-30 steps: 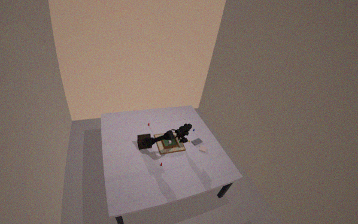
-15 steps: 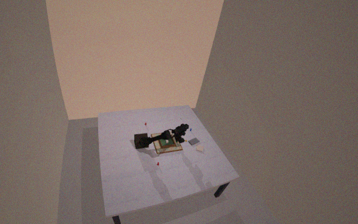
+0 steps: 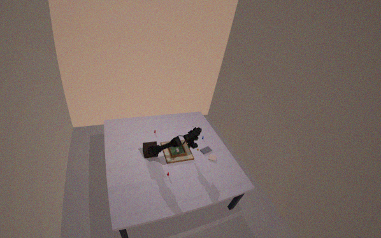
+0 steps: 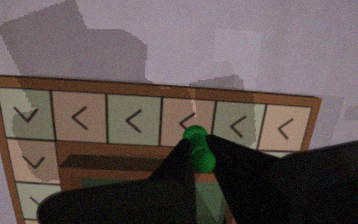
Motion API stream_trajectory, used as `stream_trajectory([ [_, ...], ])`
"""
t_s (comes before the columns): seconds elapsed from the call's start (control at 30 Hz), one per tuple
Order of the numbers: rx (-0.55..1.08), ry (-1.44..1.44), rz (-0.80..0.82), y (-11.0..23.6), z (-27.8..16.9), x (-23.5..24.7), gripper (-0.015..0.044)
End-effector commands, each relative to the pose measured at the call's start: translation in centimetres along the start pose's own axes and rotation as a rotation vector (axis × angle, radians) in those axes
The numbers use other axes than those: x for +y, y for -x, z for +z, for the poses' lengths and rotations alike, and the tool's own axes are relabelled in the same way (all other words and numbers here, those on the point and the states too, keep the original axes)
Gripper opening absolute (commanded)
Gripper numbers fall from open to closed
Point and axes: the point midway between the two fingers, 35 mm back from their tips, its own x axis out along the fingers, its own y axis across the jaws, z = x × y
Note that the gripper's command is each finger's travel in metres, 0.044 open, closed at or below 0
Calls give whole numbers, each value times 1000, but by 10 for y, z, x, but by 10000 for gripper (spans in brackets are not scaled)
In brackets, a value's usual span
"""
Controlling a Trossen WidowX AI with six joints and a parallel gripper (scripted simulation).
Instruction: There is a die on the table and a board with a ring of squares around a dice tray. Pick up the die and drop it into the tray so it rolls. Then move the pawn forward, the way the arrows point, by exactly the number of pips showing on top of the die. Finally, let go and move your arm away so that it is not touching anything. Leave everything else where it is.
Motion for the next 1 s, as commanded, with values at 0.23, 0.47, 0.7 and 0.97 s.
stream_trajectory([
  [0.23, -1, 37, -1, 54, -1, 2, 0],
  [0.47, 4, 57, -6, 81, -6, 2, 0],
  [0.7, 12, 14, 11, 48, 6, 44, 0],
  [0.97, 14, -38, 9, 6, 15, 89, 0],
])
